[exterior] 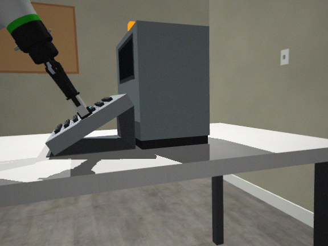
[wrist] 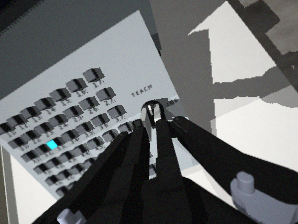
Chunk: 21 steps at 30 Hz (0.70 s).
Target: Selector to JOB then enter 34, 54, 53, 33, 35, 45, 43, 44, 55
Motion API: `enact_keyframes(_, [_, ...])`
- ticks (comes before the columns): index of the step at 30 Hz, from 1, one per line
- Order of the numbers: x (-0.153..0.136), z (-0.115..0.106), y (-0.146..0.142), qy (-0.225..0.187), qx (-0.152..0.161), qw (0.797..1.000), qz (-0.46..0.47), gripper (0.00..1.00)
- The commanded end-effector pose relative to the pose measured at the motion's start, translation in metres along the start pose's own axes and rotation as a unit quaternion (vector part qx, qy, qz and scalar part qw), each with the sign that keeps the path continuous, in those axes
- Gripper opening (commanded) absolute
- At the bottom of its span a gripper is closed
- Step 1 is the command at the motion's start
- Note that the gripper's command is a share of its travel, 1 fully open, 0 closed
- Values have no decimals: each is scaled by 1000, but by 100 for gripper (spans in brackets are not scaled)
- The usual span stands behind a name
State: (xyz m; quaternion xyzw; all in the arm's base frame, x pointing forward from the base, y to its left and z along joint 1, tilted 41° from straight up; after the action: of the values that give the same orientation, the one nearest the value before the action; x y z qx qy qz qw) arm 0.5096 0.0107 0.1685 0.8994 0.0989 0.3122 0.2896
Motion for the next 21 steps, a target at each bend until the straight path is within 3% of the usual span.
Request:
enact_keyframes(1, [0, 0, 0, 0, 0, 999, 43, 0])
enact_keyframes(11, [0, 0, 0, 0, 0, 988, 153, 0])
enact_keyframes(21, [0, 0, 0, 0, 0, 950, 313, 0])
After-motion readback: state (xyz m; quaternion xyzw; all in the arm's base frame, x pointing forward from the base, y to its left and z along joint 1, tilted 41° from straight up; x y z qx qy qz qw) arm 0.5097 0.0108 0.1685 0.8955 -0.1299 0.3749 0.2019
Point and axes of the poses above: the point where the finger pads meet when closed, its own z axis out along the fingers, its own y axis across the jaws, x = y × z, the point moved 8 cm from there along -z, back along the fingers, and after that the axes turned 1 degree about -z, right-handed, at the moved point
